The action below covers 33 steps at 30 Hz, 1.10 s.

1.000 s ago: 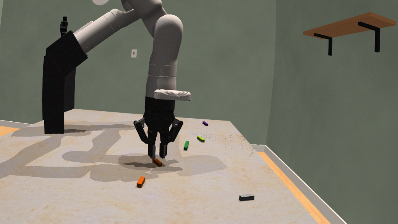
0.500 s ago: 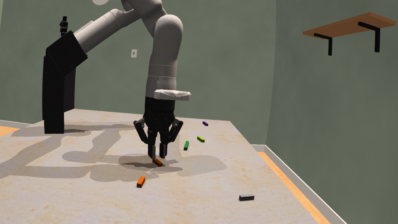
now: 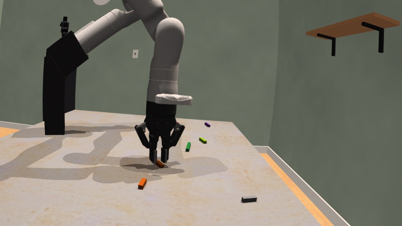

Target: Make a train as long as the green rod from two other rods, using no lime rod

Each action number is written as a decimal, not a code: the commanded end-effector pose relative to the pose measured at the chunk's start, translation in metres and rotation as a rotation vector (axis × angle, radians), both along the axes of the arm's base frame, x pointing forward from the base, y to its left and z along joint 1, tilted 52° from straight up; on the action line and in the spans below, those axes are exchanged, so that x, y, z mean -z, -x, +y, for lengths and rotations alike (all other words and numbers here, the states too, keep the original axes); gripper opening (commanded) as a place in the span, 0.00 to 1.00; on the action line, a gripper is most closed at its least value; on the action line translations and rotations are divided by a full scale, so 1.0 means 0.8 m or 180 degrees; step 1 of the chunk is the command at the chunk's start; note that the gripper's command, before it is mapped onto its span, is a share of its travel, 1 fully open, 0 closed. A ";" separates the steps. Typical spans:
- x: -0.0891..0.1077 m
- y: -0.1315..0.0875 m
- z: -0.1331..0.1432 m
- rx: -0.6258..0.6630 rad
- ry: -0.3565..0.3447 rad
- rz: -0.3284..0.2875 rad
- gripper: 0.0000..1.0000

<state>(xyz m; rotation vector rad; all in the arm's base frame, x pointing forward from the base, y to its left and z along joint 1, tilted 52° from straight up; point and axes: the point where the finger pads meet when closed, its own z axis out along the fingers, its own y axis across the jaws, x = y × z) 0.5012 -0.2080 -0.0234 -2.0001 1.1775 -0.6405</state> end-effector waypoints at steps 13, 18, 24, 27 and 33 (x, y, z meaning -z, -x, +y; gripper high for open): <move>0.005 -0.007 0.004 -0.0007 -0.0004 0.0000 0.24; 0.005 -0.007 0.004 -0.0007 -0.0004 0.0000 0.24; 0.005 -0.007 0.004 -0.0007 -0.0004 0.0000 0.24; 0.005 -0.007 0.004 -0.0007 -0.0004 0.0000 0.24; 0.005 -0.007 0.004 -0.0007 -0.0004 0.0000 0.24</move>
